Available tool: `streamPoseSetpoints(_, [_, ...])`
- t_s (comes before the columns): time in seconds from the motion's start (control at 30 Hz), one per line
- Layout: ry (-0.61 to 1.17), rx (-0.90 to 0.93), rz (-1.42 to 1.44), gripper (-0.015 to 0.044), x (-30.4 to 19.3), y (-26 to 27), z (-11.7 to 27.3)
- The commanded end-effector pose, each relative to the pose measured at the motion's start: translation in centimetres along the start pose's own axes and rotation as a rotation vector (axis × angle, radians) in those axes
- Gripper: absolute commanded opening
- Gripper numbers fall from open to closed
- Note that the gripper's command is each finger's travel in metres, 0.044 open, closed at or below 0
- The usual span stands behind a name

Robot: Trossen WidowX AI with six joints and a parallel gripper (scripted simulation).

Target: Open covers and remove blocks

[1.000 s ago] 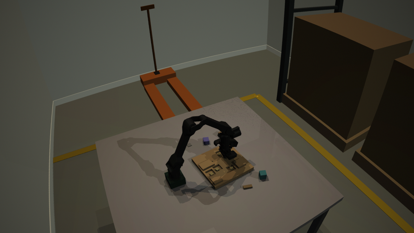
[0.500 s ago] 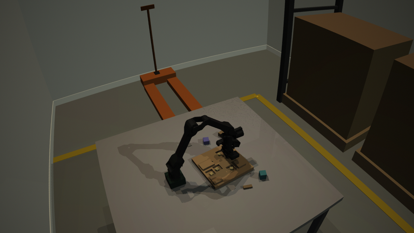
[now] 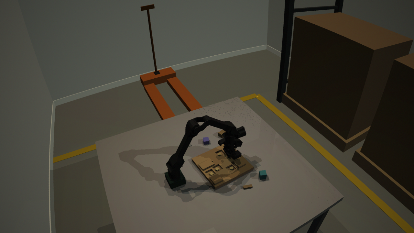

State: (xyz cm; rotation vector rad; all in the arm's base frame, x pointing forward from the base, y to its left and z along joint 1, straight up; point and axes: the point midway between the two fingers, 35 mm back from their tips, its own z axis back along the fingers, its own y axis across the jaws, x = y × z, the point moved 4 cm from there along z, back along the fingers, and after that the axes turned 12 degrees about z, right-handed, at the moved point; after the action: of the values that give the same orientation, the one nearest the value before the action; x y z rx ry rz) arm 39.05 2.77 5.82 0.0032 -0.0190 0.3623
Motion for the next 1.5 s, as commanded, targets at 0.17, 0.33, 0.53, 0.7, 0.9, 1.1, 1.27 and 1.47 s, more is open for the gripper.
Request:
streamPoseSetpoints(0.17, [-0.012, -0.004, 0.006, 0.0000, 0.3, -0.2, 1.5])
streamPoseSetpoints(0.33, [-0.012, -0.004, 0.006, 0.0000, 0.3, -0.2, 2.1])
streamPoseSetpoints(0.53, [-0.012, -0.004, 0.006, 0.0000, 0.3, -0.2, 2.9])
streamPoseSetpoints(0.7, [-0.012, -0.004, 0.006, 0.0000, 0.3, -0.2, 3.6])
streamPoseSetpoints(0.9, [-0.012, -0.004, 0.006, 0.0000, 0.2, -0.2, 4.4])
streamPoseSetpoints(1.1, [-0.012, -0.004, 0.006, 0.0000, 0.2, -0.1, 5.1])
streamPoseSetpoints(1.27, [0.002, 0.000, 0.021, 0.0000, -1.9, -0.7, 4.8])
streamPoseSetpoints(1.47, [0.002, -0.001, 0.083, 0.0000, -5.0, -1.5, 5.4])
